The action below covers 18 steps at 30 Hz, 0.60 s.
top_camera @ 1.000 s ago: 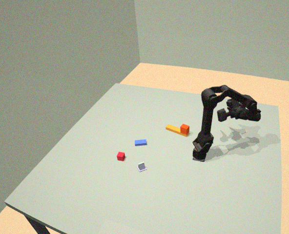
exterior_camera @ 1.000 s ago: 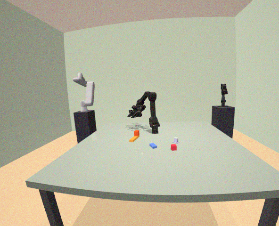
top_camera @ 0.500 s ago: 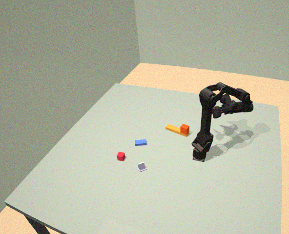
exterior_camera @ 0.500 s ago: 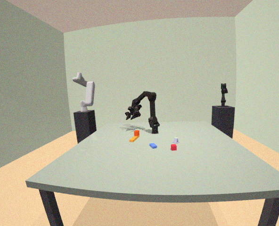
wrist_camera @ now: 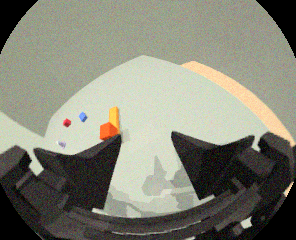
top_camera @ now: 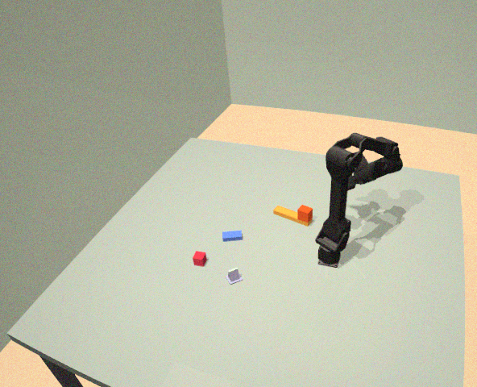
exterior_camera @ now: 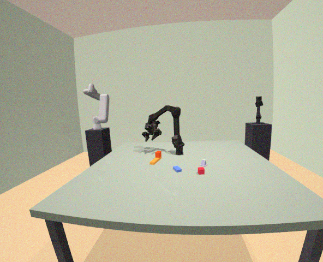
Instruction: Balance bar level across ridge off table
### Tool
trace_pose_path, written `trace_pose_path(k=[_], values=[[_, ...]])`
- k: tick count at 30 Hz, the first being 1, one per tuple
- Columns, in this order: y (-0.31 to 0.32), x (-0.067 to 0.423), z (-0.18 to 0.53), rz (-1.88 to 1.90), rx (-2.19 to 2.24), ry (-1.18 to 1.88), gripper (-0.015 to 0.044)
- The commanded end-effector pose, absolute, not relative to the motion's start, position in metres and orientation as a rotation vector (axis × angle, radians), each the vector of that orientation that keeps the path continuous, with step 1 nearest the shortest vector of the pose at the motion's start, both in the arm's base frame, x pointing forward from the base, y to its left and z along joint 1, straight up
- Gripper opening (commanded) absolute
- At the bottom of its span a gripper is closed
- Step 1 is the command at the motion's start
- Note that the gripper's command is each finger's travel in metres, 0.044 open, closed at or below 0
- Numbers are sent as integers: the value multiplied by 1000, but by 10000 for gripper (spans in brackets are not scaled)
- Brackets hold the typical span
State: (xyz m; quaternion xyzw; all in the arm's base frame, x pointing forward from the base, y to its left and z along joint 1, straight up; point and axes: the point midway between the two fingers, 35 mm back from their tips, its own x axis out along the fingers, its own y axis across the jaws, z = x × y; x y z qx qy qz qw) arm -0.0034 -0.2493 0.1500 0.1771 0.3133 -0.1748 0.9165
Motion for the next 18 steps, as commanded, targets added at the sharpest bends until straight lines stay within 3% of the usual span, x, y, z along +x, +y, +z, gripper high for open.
trace_pose_path(k=[1,18], values=[[-250,7,150,-321,382,696,315],[-242,51,145,-183,434,890,315]])
